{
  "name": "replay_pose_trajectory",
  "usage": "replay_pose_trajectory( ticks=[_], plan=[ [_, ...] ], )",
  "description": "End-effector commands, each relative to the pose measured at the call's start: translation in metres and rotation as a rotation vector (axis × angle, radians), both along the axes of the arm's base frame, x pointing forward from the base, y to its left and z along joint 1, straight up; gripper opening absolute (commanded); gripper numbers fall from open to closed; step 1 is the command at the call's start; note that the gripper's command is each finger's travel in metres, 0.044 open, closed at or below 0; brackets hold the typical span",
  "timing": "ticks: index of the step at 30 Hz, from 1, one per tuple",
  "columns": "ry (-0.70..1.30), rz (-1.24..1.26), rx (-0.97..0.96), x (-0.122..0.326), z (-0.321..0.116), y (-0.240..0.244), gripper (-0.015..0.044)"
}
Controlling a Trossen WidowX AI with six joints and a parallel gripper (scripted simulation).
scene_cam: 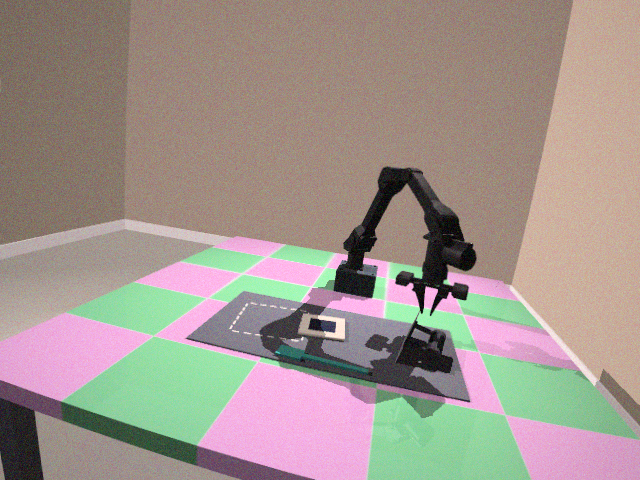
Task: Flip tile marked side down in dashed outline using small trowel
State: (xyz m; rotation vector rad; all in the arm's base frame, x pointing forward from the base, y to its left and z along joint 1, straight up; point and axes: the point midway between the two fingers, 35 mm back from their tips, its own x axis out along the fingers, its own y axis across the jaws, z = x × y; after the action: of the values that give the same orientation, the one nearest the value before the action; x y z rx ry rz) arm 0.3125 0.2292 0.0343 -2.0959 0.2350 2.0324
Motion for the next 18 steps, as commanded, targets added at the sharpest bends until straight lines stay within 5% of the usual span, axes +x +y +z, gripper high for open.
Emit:
replay_pose_trajectory(
  ticks=[1, 18],
  plan=[
    [0.006, -0.003, -0.013, -0.003, -0.004, -0.012, 0.0100],
    [0.007, -0.003, -0.016, -0.010, -0.005, -0.041, 0.0100]
  ],
)
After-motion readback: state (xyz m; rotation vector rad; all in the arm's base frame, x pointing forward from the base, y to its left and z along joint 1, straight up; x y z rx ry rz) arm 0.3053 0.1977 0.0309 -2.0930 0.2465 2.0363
